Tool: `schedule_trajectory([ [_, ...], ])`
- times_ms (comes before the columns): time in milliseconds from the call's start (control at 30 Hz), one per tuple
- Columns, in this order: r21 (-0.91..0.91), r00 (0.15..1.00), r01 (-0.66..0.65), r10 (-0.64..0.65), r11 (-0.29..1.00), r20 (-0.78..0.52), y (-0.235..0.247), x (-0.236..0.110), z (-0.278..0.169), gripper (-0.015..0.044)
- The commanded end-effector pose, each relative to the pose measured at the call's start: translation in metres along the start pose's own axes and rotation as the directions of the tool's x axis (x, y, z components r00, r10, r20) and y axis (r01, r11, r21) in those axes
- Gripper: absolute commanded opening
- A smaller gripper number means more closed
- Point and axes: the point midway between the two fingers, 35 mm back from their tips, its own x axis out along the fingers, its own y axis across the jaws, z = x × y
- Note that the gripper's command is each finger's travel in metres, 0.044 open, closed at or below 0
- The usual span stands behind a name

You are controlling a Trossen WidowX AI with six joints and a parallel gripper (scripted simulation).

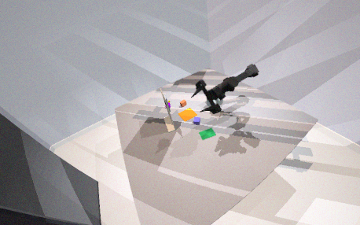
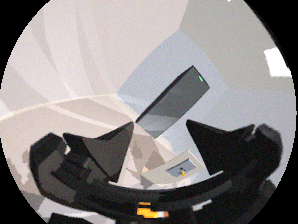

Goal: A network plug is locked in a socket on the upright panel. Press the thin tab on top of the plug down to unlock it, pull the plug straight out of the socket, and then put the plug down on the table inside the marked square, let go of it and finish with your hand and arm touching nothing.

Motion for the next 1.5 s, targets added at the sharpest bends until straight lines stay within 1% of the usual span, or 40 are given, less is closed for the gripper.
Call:
schedule_trajectory([
  [0,-0.004,1.000,0.002,-0.002,1.000,-0.002,0.000,0.000,-0.001,0.0374],
  [267,-0.165,0.993,0.065,-0.080,0.984,-0.086,-0.021,0.000,-0.053,0.0164],
  [300,-0.187,0.991,0.071,-0.091,0.980,-0.098,-0.024,-0.001,-0.061,0.0156],
  [533,-0.338,0.970,0.096,-0.164,0.936,-0.178,-0.043,-0.010,-0.109,0.0156],
  [733,-0.459,0.943,0.091,-0.225,0.884,-0.245,-0.058,-0.024,-0.150,0.0156],
  [933,-0.567,0.907,0.061,-0.282,0.822,-0.311,-0.071,-0.043,-0.188,0.0156],
  [1167,-0.671,0.856,-0.003,-0.345,0.742,-0.386,-0.083,-0.071,-0.230,0.0156],
  [1267,-0.689,0.843,-0.021,-0.358,0.724,-0.401,-0.086,-0.077,-0.238,0.0156],
  [1467,-0.690,0.844,-0.020,-0.358,0.723,-0.399,-0.086,-0.075,-0.238,0.0156],
])
